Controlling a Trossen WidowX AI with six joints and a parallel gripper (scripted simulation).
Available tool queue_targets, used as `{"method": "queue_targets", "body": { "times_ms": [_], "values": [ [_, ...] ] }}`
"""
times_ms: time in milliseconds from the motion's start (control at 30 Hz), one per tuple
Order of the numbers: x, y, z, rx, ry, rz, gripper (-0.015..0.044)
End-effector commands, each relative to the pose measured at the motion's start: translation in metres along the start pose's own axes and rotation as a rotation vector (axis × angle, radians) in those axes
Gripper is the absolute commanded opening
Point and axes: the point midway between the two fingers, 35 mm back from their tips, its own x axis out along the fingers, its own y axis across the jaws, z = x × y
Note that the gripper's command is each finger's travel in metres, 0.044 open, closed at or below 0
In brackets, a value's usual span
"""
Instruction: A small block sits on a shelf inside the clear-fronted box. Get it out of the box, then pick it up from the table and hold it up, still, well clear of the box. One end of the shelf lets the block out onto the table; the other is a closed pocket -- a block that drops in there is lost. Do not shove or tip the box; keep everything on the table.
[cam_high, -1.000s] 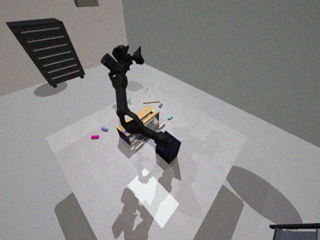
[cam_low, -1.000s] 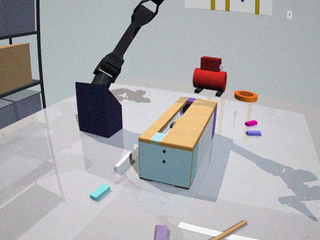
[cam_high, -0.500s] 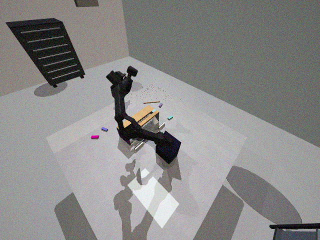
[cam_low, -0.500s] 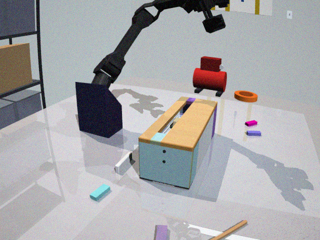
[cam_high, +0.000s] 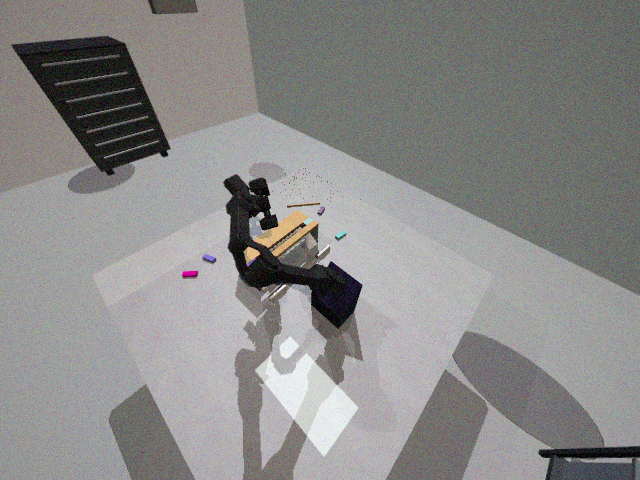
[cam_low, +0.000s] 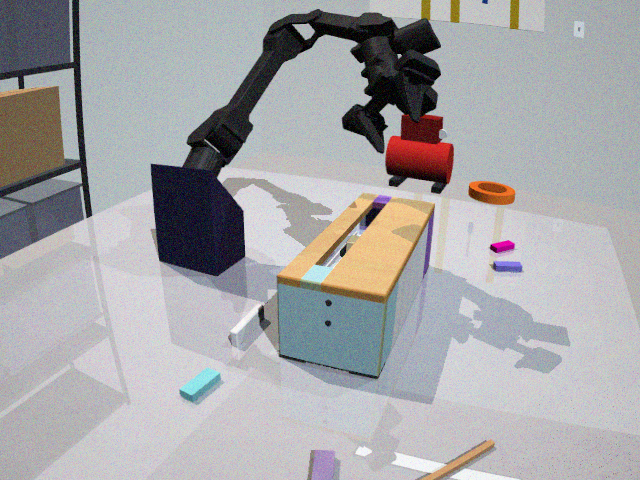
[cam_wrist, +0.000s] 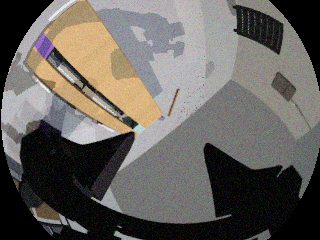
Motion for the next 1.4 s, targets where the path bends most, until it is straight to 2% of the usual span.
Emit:
{"method": "queue_targets", "body": {
  "times_ms": [0, 267, 733, 1367],
  "values": [
    [0.006, 0.078, 0.012, -0.338, -0.105, 0.248, 0.0400],
    [-0.003, 0.165, 0.017, -0.691, -0.302, 0.501, 0.0400],
    [-0.002, 0.168, 0.018, -0.699, -0.307, 0.506, 0.0400],
    [0.019, 0.187, 0.028, -0.699, -0.307, 0.506, 0.0400]
  ]
}}
